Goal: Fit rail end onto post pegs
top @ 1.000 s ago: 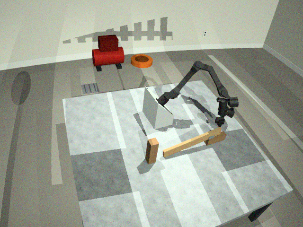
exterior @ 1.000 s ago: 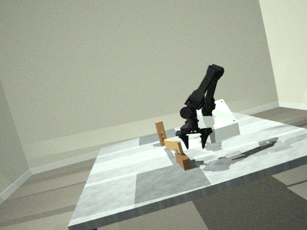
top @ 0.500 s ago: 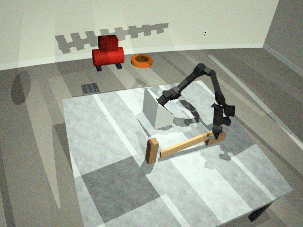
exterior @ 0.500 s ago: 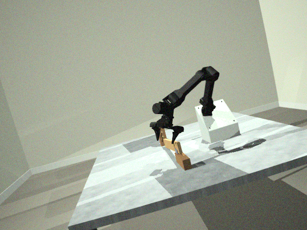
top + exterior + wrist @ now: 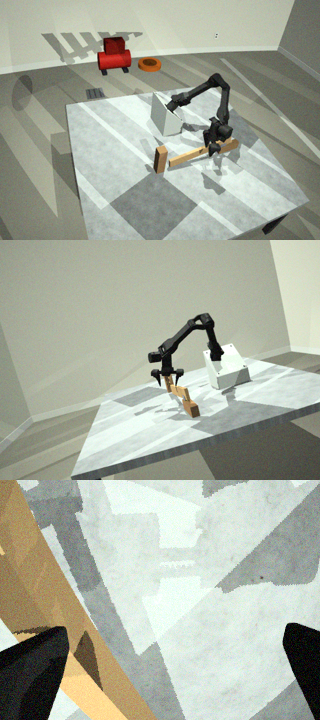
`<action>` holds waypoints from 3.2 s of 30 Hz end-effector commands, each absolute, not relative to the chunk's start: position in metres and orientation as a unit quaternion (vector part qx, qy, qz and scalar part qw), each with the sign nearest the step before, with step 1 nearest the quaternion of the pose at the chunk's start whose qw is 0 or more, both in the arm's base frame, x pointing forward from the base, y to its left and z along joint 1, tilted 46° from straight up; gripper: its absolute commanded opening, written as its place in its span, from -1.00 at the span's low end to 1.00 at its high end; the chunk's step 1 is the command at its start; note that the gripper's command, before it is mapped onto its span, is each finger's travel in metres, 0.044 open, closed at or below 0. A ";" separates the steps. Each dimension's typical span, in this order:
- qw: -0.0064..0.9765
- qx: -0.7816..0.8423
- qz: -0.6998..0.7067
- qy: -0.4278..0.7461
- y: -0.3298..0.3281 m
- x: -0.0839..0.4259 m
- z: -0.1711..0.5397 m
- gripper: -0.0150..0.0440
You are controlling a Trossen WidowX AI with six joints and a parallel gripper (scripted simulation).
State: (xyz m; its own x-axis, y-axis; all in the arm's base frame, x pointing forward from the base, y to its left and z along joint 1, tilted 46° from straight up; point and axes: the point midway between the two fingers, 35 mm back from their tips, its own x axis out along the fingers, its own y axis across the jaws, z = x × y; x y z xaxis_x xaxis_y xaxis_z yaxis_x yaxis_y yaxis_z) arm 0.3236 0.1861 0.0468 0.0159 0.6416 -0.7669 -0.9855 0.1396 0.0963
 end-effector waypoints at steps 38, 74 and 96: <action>0.569 -0.301 0.729 0.234 0.122 0.289 -0.067 1.00; 0.570 -0.298 0.730 0.233 0.152 0.280 -0.095 0.29; 0.570 -0.298 0.730 0.233 0.152 0.280 -0.095 -0.49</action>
State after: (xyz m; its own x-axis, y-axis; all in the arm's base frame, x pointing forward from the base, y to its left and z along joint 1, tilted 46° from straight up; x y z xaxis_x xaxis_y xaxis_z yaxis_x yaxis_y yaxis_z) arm 0.2797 0.1512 -0.0955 -0.1732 0.6896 -0.7032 -0.9698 -0.2440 -0.0004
